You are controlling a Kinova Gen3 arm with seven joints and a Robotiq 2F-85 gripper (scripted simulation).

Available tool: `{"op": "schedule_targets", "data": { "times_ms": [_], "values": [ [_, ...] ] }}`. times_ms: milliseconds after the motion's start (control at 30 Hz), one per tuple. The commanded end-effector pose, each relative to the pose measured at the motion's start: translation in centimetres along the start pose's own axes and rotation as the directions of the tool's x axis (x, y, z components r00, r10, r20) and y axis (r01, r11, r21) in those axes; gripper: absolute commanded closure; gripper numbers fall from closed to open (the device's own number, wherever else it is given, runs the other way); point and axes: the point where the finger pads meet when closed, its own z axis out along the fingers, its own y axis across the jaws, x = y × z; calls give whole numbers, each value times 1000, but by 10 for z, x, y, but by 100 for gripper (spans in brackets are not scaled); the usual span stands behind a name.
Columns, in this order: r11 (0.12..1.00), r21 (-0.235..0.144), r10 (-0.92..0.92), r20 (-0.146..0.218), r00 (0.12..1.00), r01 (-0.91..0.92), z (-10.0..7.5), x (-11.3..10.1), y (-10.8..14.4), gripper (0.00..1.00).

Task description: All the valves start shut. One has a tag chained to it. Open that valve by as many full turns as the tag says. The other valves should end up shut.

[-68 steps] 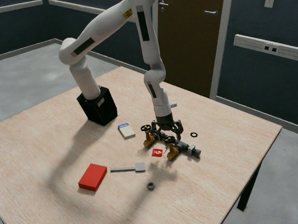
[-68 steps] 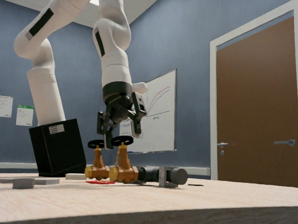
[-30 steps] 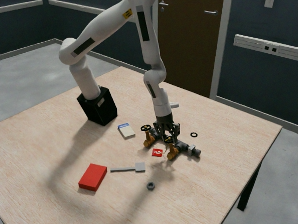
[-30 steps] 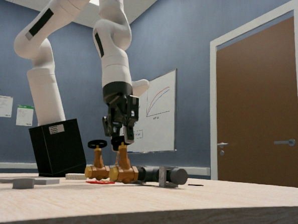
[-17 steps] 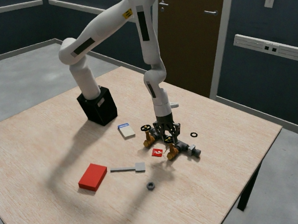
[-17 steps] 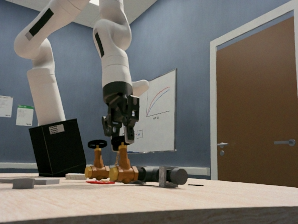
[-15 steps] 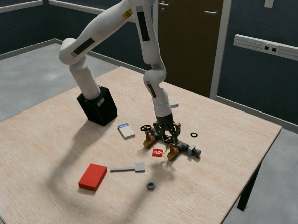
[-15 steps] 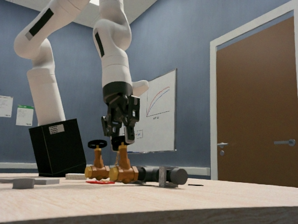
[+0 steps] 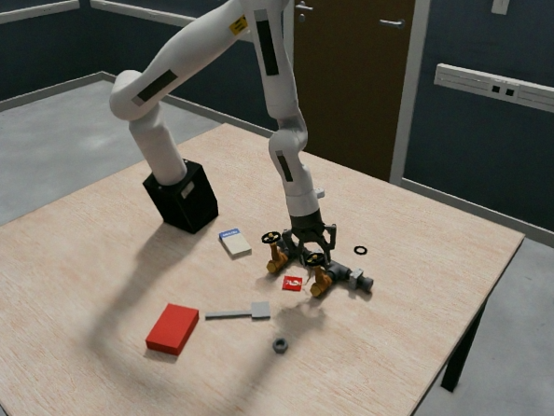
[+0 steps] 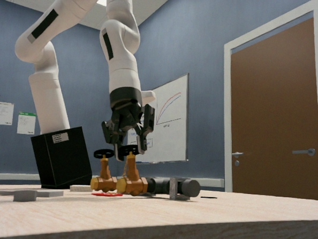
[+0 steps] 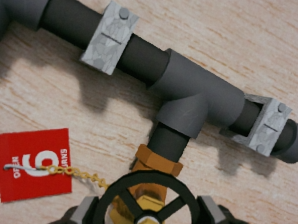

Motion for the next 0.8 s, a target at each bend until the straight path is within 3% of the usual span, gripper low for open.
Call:
{"op": "schedule_targets", "data": {
  "times_ms": [0, 133, 200, 300, 467, 700, 767],
  "values": [
    [988, -2, -153, -2, 988, 153, 0, 0, 1, 41],
    [930, -3, -368, -2, 930, 368, 0, 0, 1, 41],
    [930, -3, -368, -2, 930, 368, 0, 0, 1, 41],
    [846, -3, -533, -1, 846, 533, 0, 0, 1, 41],
    [627, -3, -779, 0, 627, 779, 0, 0, 1, 41],
    [198, -3, -980, 1, 198, 980, 0, 0, 1, 41],
    [198, -3, -980, 1, 198, 980, 0, 0, 1, 41]
  ]
}}
